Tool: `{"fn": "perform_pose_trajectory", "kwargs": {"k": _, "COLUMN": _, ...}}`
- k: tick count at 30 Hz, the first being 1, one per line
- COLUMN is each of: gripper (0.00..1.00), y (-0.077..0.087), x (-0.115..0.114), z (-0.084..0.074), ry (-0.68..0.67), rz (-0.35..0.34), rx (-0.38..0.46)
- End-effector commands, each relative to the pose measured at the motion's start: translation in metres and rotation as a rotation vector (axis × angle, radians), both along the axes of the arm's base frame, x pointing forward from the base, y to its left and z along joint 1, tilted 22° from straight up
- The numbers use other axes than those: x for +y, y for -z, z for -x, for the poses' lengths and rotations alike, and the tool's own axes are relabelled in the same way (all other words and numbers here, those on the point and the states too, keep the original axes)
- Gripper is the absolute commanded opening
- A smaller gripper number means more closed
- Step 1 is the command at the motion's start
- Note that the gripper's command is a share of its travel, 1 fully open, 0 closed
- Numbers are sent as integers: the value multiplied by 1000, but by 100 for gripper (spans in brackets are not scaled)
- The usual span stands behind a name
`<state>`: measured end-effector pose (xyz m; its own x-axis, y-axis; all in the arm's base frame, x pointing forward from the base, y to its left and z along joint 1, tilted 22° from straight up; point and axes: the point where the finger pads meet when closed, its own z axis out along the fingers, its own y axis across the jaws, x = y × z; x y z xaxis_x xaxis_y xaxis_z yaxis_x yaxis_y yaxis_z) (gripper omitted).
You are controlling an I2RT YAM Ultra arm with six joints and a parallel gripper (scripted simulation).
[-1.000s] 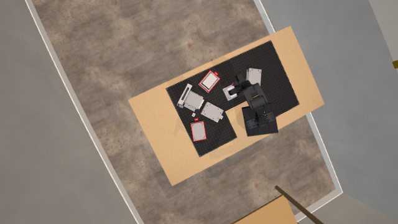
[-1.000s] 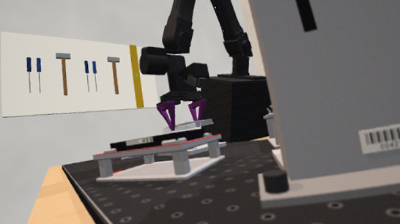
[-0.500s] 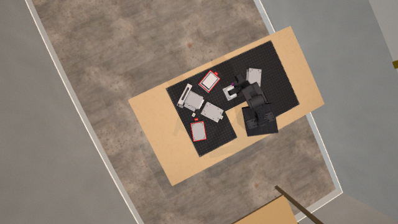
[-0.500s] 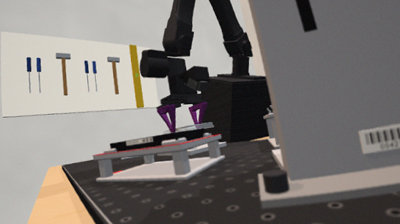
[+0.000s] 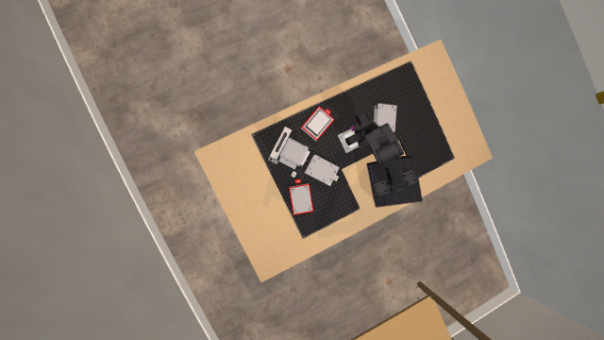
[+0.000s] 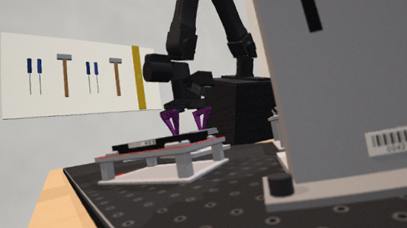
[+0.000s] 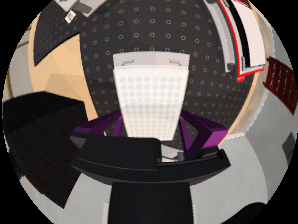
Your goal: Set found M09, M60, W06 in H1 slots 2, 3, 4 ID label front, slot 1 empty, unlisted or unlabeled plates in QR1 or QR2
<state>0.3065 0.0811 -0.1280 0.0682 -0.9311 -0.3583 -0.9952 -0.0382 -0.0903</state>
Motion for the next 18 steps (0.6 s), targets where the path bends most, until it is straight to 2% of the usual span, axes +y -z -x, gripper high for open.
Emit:
{"fn": "perform_pose_trajectory", "kwargs": {"k": 1, "gripper": 86, "y": -1, "x": 0, "z": -5, "ry": 4, "rz": -2, "rx": -17}}
{"fn": "perform_pose_trajectory", "kwargs": {"k": 18, "gripper": 86, "y": 8, "x": 4, "z": -6, "ry": 4, "rz": -2, "rx": -17}}
